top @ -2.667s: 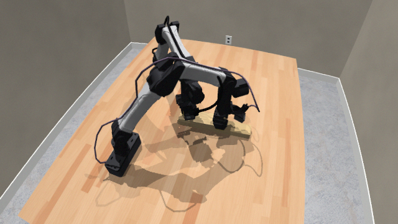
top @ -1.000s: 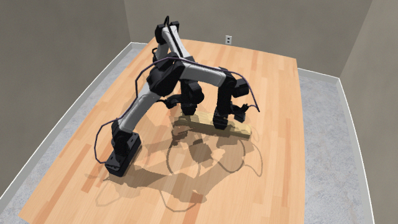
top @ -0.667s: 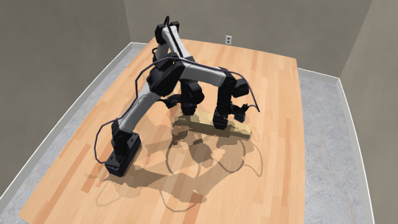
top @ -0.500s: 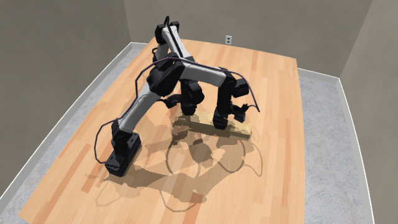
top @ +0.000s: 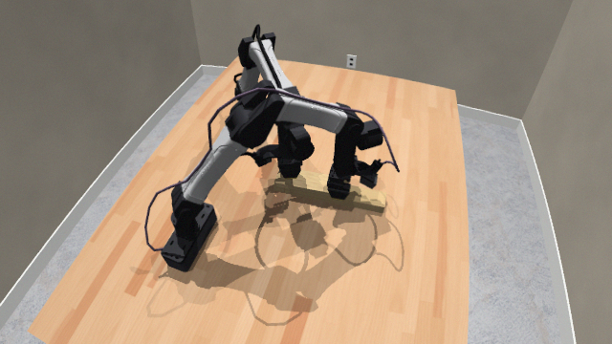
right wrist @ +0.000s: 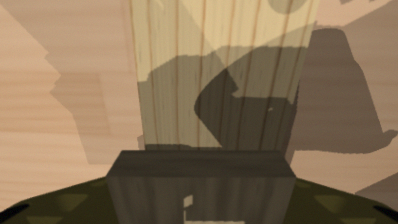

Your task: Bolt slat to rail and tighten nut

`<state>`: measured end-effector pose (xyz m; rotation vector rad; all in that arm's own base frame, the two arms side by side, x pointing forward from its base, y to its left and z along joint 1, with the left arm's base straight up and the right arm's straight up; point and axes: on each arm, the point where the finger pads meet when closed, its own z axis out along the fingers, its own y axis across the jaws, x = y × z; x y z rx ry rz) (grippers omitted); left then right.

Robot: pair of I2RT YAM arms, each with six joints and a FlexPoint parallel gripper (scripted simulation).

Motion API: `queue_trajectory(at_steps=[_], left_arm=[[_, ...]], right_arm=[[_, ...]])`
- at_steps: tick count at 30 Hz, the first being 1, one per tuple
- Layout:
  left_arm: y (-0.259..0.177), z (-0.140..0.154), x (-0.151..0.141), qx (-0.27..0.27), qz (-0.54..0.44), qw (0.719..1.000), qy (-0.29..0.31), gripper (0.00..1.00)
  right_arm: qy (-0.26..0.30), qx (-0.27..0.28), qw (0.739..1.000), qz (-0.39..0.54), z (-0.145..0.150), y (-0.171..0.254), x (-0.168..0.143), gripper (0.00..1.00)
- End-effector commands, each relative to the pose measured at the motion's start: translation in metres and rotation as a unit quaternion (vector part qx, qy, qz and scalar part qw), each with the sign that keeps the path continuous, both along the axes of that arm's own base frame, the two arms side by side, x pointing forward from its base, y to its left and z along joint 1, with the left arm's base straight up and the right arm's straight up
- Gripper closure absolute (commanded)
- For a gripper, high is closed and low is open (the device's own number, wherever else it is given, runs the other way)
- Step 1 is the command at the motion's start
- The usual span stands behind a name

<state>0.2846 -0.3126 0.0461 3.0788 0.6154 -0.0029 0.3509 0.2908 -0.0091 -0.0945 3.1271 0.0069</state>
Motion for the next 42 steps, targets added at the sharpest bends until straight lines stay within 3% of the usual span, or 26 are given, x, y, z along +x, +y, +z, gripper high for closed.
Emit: queue_trajectory(at_steps=[1, 17, 19, 24, 26, 34, 41, 42], left_arm=[[-0.002, 0.005, 0.001, -0.006, 0.000, 1.000, -0.004, 0.64], [-0.002, 0.005, 0.001, -0.006, 0.000, 1.000, -0.004, 0.64], [-0.002, 0.005, 0.001, -0.006, 0.030, 1.000, -0.004, 0.64], [-0.002, 0.008, 0.001, -0.006, 0.228, 0.974, -0.003, 0.64], [-0.002, 0.008, 0.001, -0.006, 0.228, 0.974, -0.003, 0.64], [-0.001, 0.011, 0.002, -0.008, 0.483, 0.875, -0.002, 0.64], [-0.001, 0.013, 0.002, -0.009, 0.650, 0.760, 0.000, 0.64], [-0.001, 0.013, 0.002, -0.009, 0.650, 0.760, 0.000, 0.64]], right_arm=[[-0.006, 0.005, 1.000, 0.000, 0.005, 0.001, 0.003, 0.33], [-0.006, 0.005, 1.000, 0.000, 0.005, 0.001, 0.003, 0.33], [-0.006, 0.005, 1.000, 0.000, 0.005, 0.001, 0.003, 0.33], [-0.006, 0.005, 1.000, 0.000, 0.005, 0.001, 0.003, 0.33], [-0.006, 0.005, 1.000, 0.000, 0.005, 0.001, 0.003, 0.33], [-0.006, 0.005, 1.000, 0.000, 0.005, 0.001, 0.003, 0.33], [-0.006, 0.005, 1.000, 0.000, 0.005, 0.001, 0.003, 0.33], [-0.006, 0.005, 1.000, 0.000, 0.005, 0.001, 0.003, 0.33]])
